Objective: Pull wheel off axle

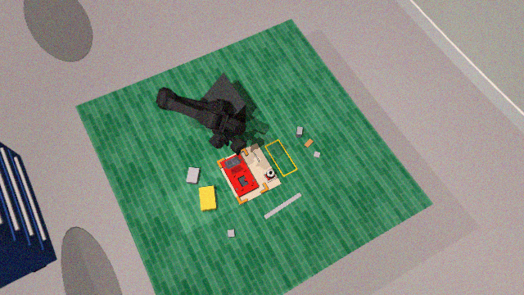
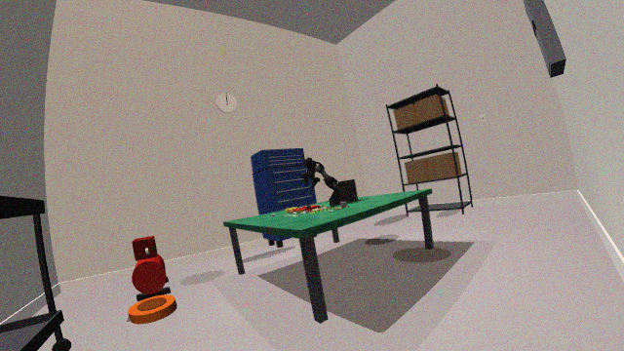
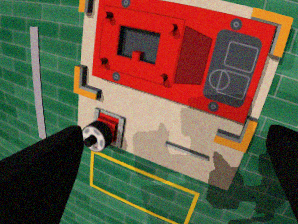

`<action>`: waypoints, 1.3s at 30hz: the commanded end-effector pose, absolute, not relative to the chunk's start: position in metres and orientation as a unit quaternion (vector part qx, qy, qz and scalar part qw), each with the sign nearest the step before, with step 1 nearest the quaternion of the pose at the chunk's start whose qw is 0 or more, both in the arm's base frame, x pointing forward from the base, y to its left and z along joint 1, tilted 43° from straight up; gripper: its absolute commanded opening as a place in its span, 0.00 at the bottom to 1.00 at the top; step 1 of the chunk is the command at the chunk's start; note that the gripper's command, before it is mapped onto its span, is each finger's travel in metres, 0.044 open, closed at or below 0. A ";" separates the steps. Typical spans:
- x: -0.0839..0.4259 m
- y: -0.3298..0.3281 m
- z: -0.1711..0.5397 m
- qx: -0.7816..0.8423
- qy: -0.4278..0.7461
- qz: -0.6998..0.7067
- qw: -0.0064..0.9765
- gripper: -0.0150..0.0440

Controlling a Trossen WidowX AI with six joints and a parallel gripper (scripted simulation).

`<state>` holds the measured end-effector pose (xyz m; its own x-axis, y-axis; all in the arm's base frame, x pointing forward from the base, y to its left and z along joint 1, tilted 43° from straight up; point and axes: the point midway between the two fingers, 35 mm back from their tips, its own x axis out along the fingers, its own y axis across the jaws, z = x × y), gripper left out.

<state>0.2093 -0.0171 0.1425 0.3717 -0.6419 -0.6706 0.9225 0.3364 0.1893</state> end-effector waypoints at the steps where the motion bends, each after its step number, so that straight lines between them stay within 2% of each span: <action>1: 0.210 -0.017 0.142 0.278 0.251 -0.502 0.779 0.89; 4: 0.225 -0.011 0.140 0.225 0.291 -0.496 0.787 0.76; 14: 0.291 0.009 0.107 0.002 0.460 -0.435 0.774 0.76; 26: 0.356 0.017 0.017 -0.224 0.637 -0.290 0.678 0.76; 39: 0.364 0.018 0.008 -0.234 0.646 -0.280 0.671 0.76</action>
<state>0.3625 0.0178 0.0125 0.0167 -0.6805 -0.7326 0.0869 0.7309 -0.6769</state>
